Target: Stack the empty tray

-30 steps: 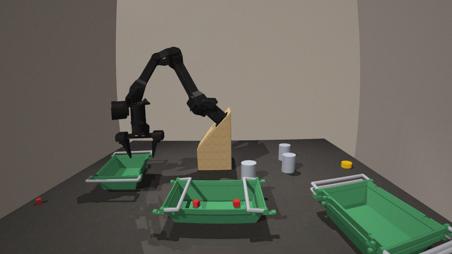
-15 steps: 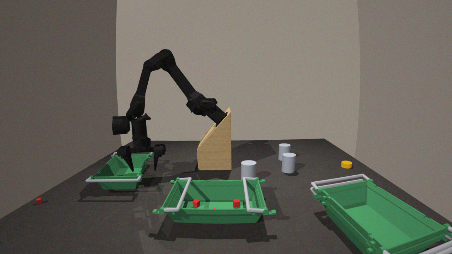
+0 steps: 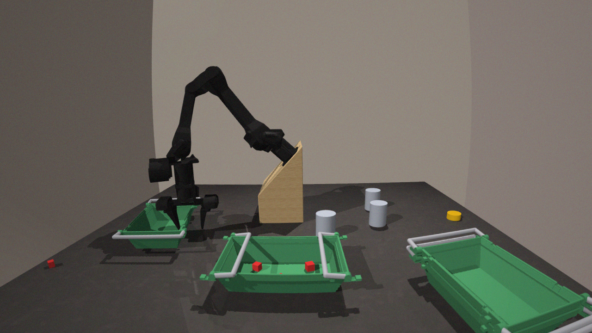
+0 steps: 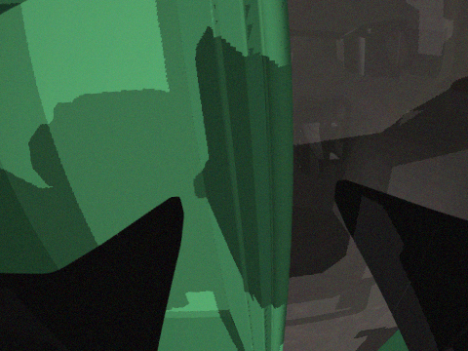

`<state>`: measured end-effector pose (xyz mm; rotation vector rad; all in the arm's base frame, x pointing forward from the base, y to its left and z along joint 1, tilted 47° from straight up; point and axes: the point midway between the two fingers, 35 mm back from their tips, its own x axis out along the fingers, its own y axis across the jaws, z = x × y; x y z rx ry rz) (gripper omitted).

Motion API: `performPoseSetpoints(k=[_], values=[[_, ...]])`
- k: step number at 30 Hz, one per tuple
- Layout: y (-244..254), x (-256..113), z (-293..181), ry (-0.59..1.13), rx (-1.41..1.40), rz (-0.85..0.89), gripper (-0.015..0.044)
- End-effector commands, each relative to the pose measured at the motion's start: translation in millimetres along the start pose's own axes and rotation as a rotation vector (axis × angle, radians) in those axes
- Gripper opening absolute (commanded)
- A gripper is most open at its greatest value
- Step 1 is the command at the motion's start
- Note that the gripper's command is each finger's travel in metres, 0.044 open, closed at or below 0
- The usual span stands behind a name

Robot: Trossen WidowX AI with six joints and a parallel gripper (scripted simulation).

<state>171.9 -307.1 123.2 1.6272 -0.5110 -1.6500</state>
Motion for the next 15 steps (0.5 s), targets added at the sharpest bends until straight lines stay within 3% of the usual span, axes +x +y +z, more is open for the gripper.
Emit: performPoseSetpoints(k=[1,5,15], values=[[-0.2,0.4,-0.8,0.006,-0.002,0.0,0.0293],[-0.2,0.4,-0.8,0.006,-0.002,0.0,0.0235],[-0.2,0.4,-0.8,0.006,-0.002,0.0,0.0168]])
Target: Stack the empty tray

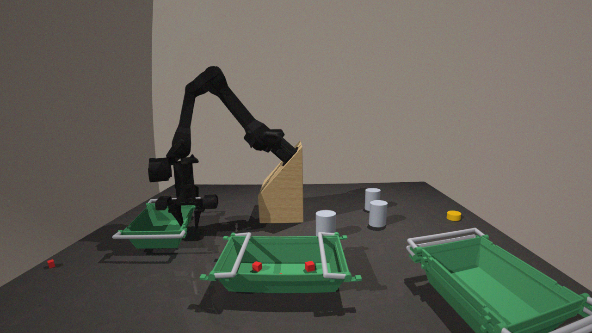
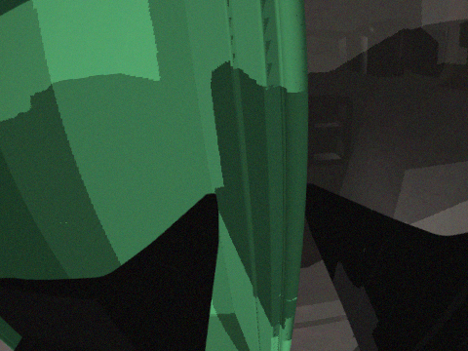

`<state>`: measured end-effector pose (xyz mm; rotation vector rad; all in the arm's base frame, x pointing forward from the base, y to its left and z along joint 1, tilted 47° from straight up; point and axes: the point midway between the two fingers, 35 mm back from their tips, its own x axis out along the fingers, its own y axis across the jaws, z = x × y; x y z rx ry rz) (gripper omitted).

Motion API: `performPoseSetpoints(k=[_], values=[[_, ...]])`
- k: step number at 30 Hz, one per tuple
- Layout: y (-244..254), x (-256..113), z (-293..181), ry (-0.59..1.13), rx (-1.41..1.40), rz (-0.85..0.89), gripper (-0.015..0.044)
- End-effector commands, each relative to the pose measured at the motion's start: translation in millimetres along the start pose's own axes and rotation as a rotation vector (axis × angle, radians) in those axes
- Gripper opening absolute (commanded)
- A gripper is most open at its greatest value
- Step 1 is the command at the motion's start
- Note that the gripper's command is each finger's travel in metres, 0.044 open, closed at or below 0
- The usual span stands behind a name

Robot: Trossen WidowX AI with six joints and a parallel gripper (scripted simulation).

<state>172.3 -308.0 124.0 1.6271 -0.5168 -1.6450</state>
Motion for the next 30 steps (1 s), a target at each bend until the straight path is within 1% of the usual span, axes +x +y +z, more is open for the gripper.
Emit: performPoseSetpoints(k=[1,22,25,30], values=[[-1.4,0.2,-0.7,0.005,-0.005,-0.006,0.0161],[-1.3,-0.6,-0.8,0.005,-0.005,-0.006,0.0021],[-0.6,-7.5,-1.7,0.005,-0.004,-0.006,0.0001],[0.9,-31.0,-3.4,0.006,-0.003,-0.008,0.0]])
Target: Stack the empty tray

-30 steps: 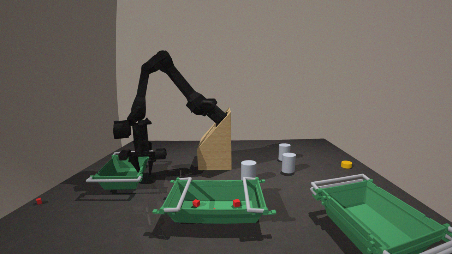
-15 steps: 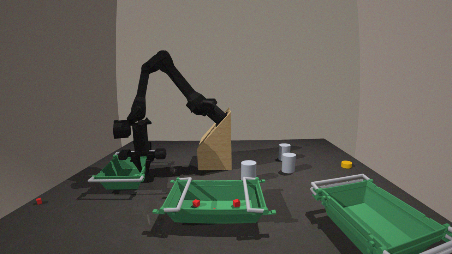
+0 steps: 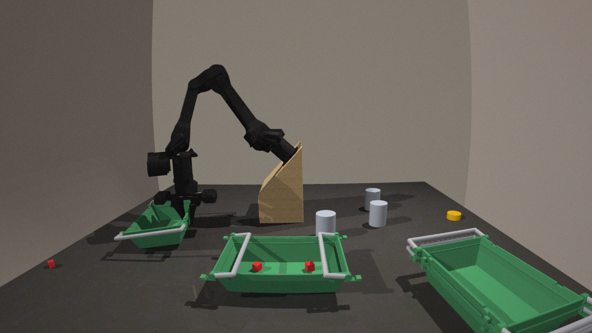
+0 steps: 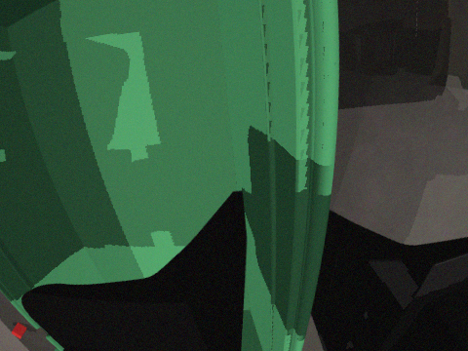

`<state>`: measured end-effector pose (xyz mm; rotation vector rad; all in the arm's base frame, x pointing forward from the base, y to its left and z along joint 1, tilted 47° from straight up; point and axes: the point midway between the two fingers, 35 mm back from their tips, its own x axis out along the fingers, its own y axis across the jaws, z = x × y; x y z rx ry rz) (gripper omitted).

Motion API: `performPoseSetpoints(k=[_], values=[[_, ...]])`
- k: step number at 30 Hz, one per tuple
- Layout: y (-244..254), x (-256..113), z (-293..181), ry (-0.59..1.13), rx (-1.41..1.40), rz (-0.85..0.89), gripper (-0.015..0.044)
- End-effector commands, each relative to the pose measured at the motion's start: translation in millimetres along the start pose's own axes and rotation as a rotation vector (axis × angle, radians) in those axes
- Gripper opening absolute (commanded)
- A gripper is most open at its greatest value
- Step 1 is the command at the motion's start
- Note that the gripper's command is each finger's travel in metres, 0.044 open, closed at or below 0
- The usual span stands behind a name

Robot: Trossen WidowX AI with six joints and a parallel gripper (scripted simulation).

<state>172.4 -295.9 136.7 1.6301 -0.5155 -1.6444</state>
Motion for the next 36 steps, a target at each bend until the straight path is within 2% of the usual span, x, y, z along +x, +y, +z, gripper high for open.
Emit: performPoseSetpoints(k=[1,9,19,32,36], values=[[-0.7,-18.8,-2.2,0.004,-0.004,-0.007,0.0],[-2.0,-58.9,0.3,0.005,-0.004,-0.006,0.0],[-2.4,-71.6,-1.3,0.005,-0.003,-0.009,0.0],[-6.2,-148.9,0.0,0.006,-0.002,-0.014,0.0],[-6.8,-157.6,2.4,0.006,-0.003,-0.011,0.0]])
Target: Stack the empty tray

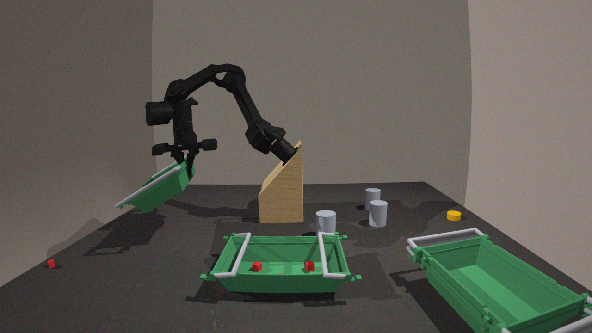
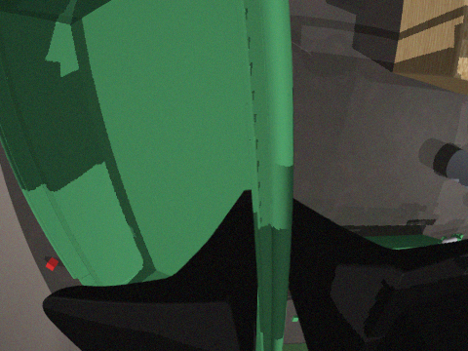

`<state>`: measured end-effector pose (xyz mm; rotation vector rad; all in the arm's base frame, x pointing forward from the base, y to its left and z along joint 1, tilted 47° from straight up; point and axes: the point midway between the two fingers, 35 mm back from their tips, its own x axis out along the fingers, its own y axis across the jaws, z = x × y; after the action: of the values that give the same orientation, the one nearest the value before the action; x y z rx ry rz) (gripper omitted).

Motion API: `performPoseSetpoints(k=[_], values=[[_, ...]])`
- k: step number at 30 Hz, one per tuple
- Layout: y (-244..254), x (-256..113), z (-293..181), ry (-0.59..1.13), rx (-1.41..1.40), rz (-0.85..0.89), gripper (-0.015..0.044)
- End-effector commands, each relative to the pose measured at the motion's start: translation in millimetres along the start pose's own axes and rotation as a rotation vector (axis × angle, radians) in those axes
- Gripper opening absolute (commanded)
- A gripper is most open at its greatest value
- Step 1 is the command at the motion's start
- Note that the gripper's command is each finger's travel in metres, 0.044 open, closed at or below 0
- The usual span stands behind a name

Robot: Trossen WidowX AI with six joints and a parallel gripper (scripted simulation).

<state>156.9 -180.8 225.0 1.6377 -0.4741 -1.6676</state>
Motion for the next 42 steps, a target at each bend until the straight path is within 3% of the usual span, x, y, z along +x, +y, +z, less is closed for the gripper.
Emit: performPoseSetpoints(k=[1,27,42], values=[[4.5,-12.4,3.1,0.004,0.013,0.024,0.0],[4.4,-12.3,2.5,0.004,0.01,0.023,0.0],[-9.1,-3.4,-47.4,0.024,-0.199,-0.025,0.0]])
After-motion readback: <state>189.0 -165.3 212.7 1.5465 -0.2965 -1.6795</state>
